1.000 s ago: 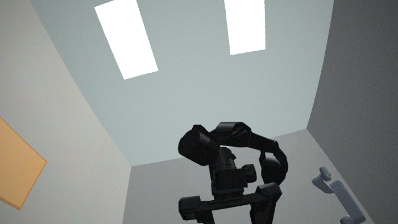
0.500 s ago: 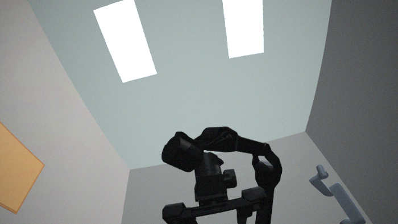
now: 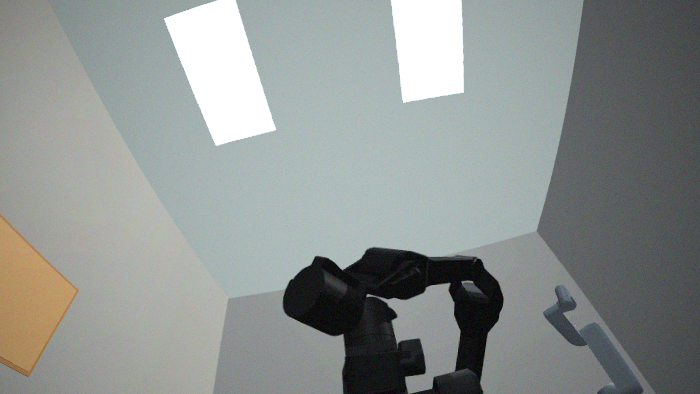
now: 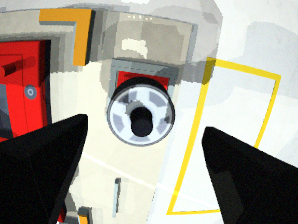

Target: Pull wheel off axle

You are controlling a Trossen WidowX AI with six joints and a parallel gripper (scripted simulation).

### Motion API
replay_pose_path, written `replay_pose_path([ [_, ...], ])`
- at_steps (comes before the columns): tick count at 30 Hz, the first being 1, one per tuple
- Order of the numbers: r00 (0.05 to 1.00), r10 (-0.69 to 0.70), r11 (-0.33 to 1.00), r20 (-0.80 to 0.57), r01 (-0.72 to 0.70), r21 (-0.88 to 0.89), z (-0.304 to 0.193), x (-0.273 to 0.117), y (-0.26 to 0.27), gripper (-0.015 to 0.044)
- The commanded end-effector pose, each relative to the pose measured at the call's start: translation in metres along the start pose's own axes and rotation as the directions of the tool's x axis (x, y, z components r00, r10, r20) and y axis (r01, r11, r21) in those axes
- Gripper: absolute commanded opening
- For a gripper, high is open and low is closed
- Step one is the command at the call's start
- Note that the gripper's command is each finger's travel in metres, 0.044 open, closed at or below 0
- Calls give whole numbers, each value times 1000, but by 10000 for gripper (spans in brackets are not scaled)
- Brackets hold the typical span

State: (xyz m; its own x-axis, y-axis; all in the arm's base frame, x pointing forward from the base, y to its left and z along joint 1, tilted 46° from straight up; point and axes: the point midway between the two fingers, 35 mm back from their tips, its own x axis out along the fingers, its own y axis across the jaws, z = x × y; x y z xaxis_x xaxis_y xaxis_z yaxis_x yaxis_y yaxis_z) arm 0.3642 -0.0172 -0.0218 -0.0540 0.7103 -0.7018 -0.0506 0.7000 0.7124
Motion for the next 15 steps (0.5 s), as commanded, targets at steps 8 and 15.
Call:
replay_pose_path([
  [8, 1000, 4, 1000, -8, -4, -2, -1, 24, 3, 274],
  [15, 1000, 4, 1000, -8, -4, -2, -1, 24, 3, 168],
])
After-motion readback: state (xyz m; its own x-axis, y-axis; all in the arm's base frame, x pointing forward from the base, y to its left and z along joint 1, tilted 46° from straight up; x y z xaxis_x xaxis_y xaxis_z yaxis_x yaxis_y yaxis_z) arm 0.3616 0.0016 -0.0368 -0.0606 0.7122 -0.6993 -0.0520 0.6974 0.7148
